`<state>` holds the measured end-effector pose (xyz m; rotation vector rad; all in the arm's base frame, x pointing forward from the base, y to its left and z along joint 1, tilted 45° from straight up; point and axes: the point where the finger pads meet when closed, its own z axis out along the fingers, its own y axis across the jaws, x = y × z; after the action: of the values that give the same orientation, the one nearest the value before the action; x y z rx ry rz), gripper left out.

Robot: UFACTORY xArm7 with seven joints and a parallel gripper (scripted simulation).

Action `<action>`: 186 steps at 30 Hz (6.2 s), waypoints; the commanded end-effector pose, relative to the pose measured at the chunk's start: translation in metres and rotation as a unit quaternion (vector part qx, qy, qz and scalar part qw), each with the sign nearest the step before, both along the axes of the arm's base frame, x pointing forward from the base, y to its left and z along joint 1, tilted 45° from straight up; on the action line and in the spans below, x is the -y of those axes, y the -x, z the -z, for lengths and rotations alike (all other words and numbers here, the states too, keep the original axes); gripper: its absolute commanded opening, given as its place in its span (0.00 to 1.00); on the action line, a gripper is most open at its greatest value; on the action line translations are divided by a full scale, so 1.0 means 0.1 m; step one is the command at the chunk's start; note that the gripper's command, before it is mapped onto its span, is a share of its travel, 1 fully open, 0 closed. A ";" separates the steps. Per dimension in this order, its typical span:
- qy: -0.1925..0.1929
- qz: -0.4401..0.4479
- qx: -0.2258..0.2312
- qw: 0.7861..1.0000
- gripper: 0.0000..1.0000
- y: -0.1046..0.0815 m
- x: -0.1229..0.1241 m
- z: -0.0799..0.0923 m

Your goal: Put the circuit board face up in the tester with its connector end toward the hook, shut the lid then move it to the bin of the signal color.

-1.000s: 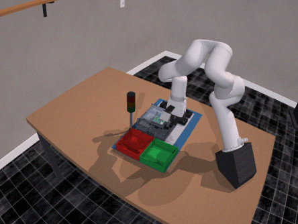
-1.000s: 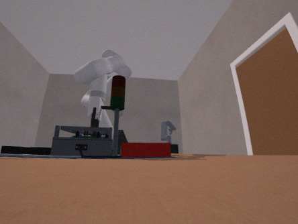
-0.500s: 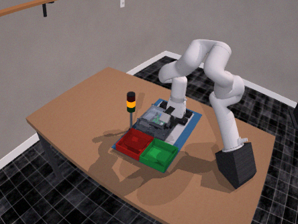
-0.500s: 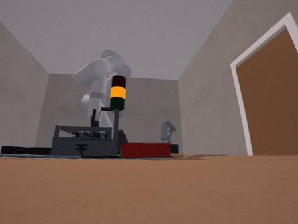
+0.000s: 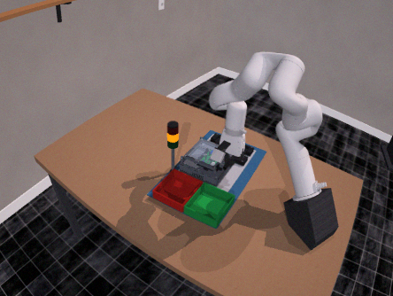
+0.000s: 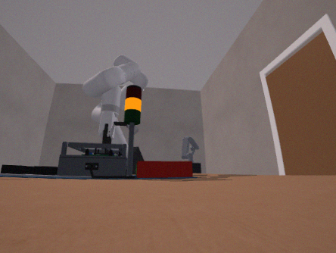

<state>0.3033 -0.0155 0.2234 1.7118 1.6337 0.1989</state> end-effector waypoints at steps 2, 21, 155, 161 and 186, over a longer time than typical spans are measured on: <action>0.000 0.000 0.000 1.000 0.00 0.00 0.00 0.00; 0.000 0.000 0.000 1.000 0.22 0.00 0.00 0.00; 0.000 0.000 0.000 1.000 0.00 0.58 -0.40 -0.71; 0.000 0.000 0.000 1.000 0.00 0.58 -0.40 -0.71; 0.000 0.000 0.000 1.000 0.00 0.65 -0.45 -0.79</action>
<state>0.2388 0.0287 0.3012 1.7130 1.6335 0.1976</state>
